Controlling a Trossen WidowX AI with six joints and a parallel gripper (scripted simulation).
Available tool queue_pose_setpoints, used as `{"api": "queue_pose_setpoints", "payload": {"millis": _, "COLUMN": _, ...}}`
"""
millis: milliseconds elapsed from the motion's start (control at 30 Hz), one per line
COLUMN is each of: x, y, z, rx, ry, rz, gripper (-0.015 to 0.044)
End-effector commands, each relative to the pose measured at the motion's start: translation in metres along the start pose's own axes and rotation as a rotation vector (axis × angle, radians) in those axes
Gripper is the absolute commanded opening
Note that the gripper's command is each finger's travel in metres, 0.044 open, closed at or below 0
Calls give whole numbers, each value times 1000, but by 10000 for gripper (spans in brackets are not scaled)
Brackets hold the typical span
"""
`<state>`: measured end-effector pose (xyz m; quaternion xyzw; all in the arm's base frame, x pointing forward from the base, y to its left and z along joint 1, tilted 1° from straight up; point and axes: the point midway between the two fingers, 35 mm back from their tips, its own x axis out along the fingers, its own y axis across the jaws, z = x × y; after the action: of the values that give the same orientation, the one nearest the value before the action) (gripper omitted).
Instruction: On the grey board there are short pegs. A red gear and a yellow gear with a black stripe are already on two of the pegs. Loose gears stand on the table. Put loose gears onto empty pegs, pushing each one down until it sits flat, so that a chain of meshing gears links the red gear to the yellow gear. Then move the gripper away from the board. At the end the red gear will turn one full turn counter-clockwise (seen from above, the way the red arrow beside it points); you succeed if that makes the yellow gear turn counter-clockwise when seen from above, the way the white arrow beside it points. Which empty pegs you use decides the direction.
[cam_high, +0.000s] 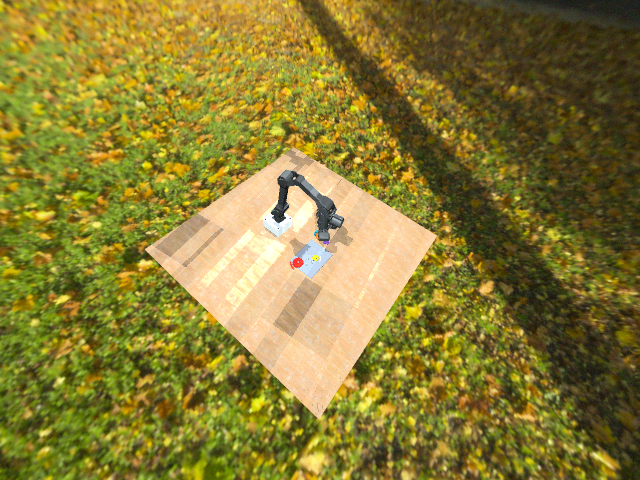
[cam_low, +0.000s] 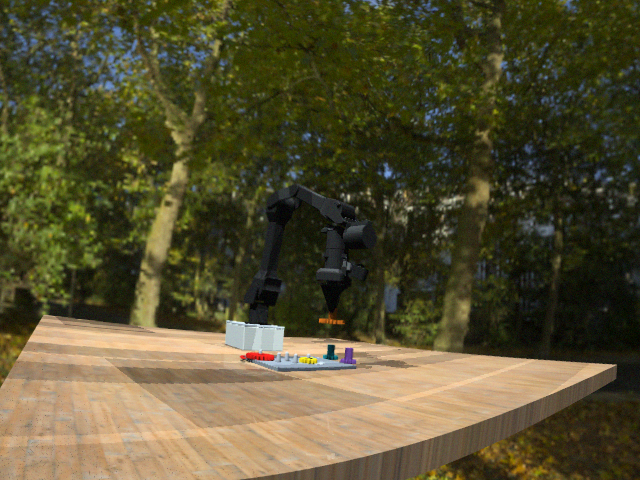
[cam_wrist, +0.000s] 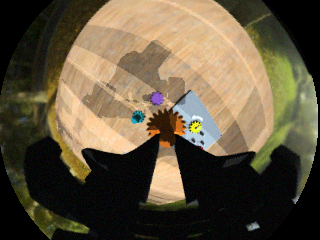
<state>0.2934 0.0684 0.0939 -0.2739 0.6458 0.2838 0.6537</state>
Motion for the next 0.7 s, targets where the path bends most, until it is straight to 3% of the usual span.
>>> {"api": "queue_pose_setpoints", "payload": {"millis": 0, "x": 4, "y": -8, "z": -3, "rx": -7, "ry": -1, "rz": 1, "gripper": 0}}
{"api": "queue_pose_setpoints", "payload": {"millis": 667, "x": 19, "y": -48, "z": -28, "rx": -17, "ry": -1, "rz": -4, "gripper": 0}}
